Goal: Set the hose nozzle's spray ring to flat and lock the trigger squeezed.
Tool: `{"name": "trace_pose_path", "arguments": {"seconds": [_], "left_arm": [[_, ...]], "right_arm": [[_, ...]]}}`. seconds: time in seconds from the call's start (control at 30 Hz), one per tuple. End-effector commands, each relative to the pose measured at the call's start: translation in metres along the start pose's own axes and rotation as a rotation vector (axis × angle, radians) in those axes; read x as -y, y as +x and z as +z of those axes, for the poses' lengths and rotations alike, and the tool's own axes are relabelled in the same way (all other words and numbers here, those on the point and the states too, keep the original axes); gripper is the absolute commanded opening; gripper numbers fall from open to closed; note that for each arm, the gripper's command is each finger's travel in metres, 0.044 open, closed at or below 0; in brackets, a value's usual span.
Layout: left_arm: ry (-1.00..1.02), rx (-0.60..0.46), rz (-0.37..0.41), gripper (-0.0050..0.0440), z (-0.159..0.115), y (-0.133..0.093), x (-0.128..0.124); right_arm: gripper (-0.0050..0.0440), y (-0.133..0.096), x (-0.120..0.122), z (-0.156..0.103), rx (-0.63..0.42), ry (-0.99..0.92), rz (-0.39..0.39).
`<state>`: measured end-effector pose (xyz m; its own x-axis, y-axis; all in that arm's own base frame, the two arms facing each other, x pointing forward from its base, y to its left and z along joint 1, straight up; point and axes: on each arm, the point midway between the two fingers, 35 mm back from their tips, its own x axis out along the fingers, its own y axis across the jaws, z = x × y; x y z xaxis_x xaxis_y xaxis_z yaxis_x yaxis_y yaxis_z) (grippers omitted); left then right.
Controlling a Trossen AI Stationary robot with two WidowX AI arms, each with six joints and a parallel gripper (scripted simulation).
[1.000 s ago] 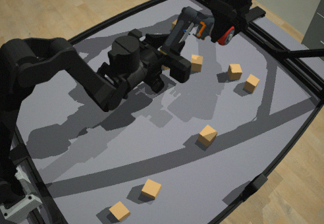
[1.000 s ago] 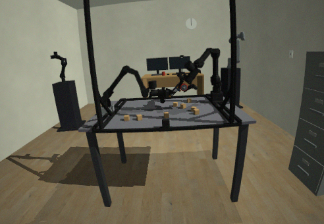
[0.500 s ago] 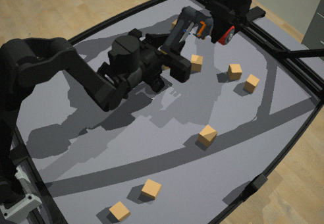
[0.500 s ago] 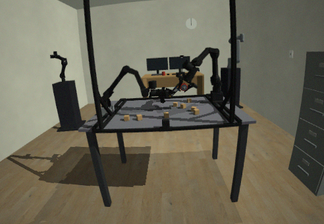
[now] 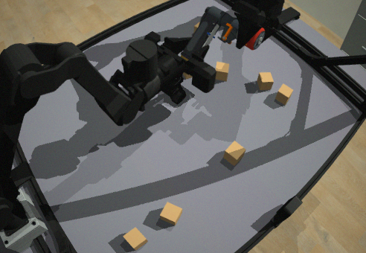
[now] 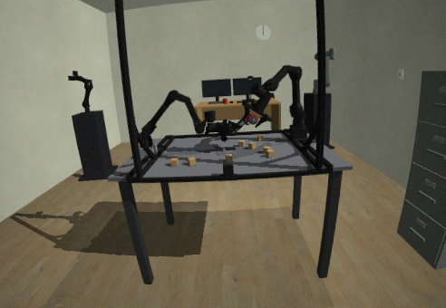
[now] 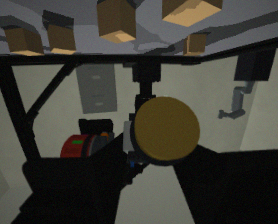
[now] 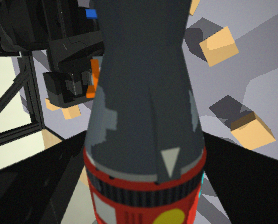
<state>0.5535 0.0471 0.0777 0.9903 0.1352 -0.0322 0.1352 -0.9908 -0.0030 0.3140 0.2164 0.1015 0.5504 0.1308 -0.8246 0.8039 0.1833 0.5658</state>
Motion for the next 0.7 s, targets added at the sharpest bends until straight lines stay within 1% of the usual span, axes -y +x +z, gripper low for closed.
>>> {"name": "trace_pose_path", "arguments": {"seconds": [0.0,0.1,0.3,0.37,0.67], "left_arm": [[-0.003,-0.032,-0.004,0.0000,-0.012,0.003,0.001],[-0.003,-0.032,-0.004,0.0000,-0.012,0.003,0.001],[-0.003,-0.032,-0.004,0.0000,-0.012,0.003,0.001],[-0.003,-0.032,-0.004,0.0000,-0.012,0.003,0.001],[-0.003,-0.032,-0.004,0.0000,-0.012,0.003,0.001]], "right_arm": [[0.0400,0.000,0.001,0.000,0.000,-0.002,0.000],[0.0400,-0.002,-0.002,0.000,0.000,-0.002,0.000],[0.0400,-0.021,-0.001,0.000,0.000,-0.002,0.000],[0.0400,-0.021,-0.001,0.000,0.000,-0.002,0.000],[0.0400,-0.048,0.000,0.000,0.000,-0.002,0.000]]}}
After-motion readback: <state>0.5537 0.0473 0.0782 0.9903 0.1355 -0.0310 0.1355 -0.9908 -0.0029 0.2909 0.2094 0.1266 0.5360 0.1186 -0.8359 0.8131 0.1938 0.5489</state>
